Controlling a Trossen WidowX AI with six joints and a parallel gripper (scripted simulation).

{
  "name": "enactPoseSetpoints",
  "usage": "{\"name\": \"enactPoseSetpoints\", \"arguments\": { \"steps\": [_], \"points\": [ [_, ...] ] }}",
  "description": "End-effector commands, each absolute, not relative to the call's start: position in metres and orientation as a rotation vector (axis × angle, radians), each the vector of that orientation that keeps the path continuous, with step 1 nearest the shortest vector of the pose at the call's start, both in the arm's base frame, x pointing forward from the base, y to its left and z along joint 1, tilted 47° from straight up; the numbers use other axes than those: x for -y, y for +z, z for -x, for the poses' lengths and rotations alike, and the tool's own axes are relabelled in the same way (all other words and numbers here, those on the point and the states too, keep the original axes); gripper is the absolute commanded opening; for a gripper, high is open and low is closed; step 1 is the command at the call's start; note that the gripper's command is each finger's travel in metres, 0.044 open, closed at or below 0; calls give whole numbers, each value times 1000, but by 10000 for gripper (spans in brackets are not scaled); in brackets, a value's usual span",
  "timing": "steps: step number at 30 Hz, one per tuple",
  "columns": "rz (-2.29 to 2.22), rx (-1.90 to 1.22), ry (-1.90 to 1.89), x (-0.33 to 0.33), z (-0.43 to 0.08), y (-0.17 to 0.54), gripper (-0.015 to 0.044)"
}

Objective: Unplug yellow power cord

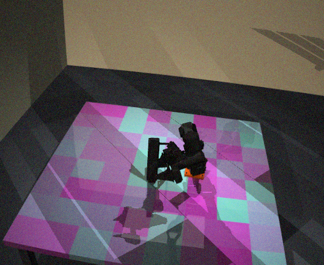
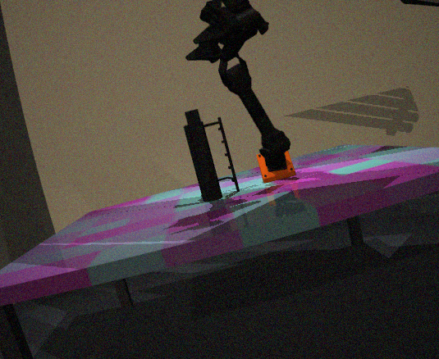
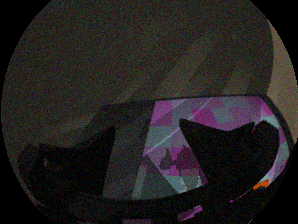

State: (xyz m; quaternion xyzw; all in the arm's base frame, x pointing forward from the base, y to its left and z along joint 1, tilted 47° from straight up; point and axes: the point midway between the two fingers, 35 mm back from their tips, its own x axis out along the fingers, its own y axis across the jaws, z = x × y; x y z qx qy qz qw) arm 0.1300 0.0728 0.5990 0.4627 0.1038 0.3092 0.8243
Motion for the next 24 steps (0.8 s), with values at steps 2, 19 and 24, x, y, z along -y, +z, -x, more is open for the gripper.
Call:
{"name": "enactPoseSetpoints", "arguments": {
  "steps": [2,19,24],
  "points": [
    [-964,-196,655,-77,-127,600,348],
    [-334,27,507,-216,-151,543,160],
    [-156,-63,449,-245,-197,494,160]
  ]
}}
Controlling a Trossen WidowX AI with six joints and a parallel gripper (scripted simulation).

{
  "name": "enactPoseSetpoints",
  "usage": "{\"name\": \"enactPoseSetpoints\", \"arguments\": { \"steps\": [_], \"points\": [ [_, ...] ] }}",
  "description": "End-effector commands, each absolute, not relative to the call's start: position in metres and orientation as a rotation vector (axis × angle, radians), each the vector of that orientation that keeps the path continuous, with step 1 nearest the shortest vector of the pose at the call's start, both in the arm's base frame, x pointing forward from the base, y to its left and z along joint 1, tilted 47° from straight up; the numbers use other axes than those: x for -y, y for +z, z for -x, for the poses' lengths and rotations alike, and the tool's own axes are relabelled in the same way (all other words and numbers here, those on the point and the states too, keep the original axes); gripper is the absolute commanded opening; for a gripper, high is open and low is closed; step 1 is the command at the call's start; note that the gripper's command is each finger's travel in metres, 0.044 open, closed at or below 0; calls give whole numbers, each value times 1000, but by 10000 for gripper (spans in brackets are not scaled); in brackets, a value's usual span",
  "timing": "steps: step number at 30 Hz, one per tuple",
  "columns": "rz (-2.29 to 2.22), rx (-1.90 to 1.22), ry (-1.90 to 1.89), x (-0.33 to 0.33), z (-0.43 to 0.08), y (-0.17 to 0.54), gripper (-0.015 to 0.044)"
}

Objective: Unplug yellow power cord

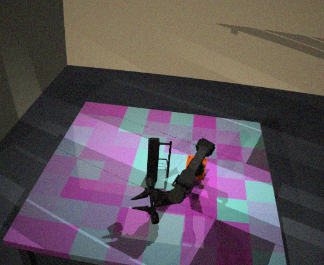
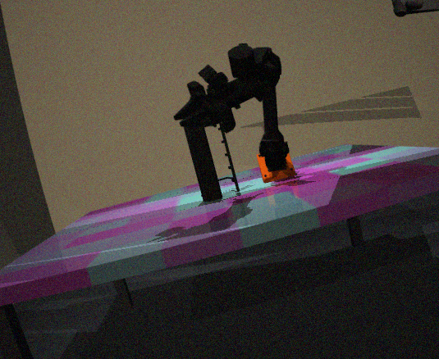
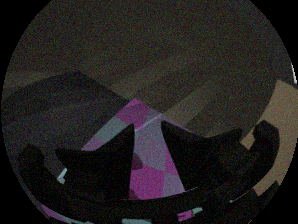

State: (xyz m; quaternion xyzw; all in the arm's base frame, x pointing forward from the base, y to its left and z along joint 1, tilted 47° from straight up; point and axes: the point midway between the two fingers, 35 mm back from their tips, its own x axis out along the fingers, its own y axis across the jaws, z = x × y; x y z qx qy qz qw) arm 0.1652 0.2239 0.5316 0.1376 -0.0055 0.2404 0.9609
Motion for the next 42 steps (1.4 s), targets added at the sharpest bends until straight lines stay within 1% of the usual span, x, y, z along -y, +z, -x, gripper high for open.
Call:
{"name": "enactPoseSetpoints", "arguments": {
  "steps": [1,6,10,17,24,27,31,36,42],
  "points": [
    [-124,-90,437,-249,-208,482,160],
    [-2,-252,372,-254,-262,421,160],
    [11,-321,260,-229,-300,391,160],
    [49,-570,187,-201,-345,314,160],
    [-25,-933,69,-138,-376,216,160],
    [-109,-1101,8,-105,-377,176,160],
    [-282,-1328,-82,-60,-367,126,160],
    [-603,-1586,-204,-10,-338,77,160],
    [-1137,-1807,-345,34,-295,43,160]
  ]
}}
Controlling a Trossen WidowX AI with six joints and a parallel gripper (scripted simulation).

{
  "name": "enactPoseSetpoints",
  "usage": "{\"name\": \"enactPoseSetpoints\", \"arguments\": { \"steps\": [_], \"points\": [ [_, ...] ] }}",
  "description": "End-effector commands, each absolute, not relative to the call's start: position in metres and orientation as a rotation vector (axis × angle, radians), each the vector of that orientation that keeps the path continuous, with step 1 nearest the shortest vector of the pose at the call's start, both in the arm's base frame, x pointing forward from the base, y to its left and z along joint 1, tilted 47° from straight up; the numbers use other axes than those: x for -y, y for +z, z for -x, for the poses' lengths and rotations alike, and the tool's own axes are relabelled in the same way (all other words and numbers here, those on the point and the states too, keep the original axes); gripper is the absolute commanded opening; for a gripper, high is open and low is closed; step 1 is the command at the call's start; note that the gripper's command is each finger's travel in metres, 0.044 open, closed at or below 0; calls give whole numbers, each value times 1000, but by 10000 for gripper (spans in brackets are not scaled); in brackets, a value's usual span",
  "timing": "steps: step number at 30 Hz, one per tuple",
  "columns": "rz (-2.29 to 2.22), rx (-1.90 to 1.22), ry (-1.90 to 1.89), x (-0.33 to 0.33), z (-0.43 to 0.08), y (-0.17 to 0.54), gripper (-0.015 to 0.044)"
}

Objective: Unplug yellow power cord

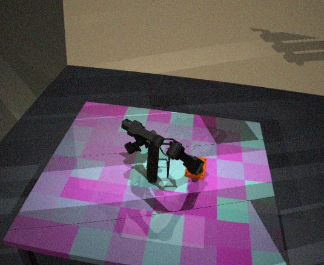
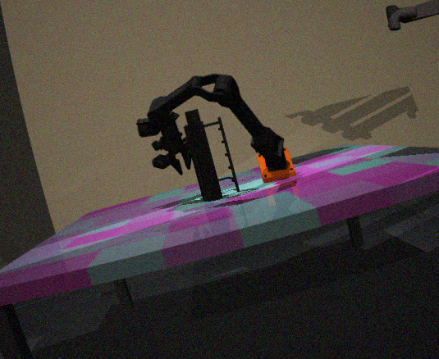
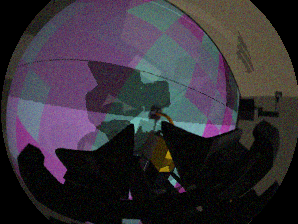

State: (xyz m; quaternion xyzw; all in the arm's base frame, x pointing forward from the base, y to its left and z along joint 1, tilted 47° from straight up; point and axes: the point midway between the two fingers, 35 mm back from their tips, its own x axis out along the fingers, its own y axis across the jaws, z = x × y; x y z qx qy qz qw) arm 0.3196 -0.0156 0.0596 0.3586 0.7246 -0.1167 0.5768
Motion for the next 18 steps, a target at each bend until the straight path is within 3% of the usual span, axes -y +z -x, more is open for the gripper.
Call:
{"name": "enactPoseSetpoints", "arguments": {
  "steps": [1,5,18],
  "points": [
    [-1239,-1830,-366,40,-289,40,160],
    [-1494,-1863,-411,53,-275,35,160],
    [-1494,-1863,-411,52,-275,36,160]
  ]
}}
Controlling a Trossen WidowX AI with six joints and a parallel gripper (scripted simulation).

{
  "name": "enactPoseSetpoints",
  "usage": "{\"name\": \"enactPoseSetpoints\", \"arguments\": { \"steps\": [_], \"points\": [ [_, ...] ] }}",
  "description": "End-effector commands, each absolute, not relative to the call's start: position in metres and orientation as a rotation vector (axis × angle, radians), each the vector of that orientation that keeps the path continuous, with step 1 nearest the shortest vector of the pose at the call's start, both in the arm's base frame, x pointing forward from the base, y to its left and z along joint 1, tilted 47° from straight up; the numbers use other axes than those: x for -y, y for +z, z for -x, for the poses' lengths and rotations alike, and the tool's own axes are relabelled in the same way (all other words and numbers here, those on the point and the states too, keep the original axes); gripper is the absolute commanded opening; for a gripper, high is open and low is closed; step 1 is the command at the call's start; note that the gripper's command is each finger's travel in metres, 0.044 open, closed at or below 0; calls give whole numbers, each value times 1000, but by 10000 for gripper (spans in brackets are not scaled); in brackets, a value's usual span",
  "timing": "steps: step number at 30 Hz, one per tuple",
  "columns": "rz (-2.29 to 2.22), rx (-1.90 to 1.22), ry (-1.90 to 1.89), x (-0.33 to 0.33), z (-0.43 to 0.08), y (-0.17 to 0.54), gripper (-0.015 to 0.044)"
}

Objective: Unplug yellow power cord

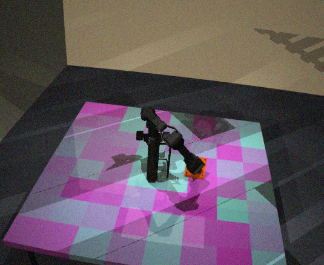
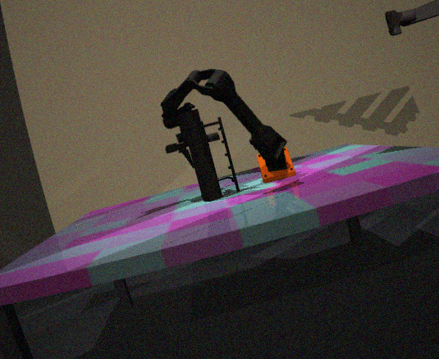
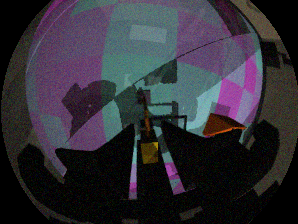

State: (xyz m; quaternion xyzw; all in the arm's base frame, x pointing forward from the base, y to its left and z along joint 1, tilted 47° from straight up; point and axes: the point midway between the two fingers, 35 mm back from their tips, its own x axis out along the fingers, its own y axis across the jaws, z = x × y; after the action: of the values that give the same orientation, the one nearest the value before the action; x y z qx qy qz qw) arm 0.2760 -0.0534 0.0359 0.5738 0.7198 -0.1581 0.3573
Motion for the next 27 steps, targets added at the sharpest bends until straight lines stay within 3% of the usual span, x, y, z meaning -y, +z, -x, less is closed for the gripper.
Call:
{"name": "enactPoseSetpoints", "arguments": {
  "steps": [1,27],
  "points": [
    [-1494,-1863,-411,51,-275,37,160],
    [-1495,-1865,-410,27,-262,63,160]
  ]
}}
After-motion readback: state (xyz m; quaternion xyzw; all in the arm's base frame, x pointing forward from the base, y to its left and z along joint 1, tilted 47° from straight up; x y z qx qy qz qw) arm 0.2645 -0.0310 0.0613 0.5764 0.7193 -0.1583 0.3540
